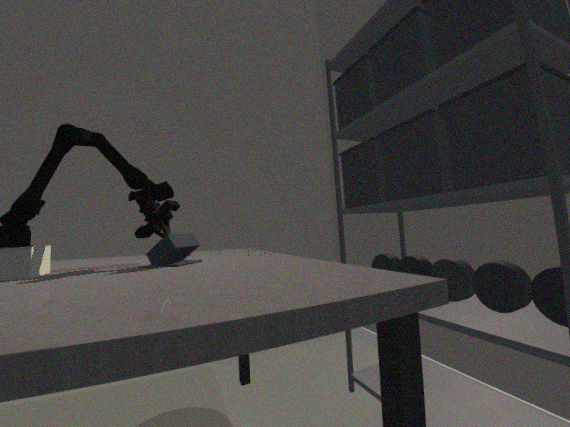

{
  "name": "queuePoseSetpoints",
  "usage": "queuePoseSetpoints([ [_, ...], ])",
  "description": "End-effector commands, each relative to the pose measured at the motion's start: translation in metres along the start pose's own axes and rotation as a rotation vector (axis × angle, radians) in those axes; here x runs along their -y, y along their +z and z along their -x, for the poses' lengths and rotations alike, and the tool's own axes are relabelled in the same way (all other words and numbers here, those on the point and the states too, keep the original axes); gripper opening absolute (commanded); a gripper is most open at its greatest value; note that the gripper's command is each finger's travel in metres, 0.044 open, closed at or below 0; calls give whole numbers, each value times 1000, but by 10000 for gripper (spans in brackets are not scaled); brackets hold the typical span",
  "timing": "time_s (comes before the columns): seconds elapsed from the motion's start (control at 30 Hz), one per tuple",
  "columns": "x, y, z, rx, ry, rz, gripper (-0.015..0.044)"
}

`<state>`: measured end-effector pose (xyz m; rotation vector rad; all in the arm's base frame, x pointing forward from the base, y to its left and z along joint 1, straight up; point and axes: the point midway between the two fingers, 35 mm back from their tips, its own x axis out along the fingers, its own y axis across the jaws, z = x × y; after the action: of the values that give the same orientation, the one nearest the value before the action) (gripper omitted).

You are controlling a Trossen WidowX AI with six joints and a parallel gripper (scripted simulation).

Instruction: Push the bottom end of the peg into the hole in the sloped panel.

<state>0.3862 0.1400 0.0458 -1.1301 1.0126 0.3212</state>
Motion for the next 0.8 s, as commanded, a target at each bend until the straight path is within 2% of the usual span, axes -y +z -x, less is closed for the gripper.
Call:
queuePoseSetpoints([
  [0.0, -1, -2, -4, -9, -2, 3, 0],
  [0.43, 0, -1, -1, 0, -1, -2, 0],
  [0.77, 0, -1, -1, 0, -1, -2, 263],
])
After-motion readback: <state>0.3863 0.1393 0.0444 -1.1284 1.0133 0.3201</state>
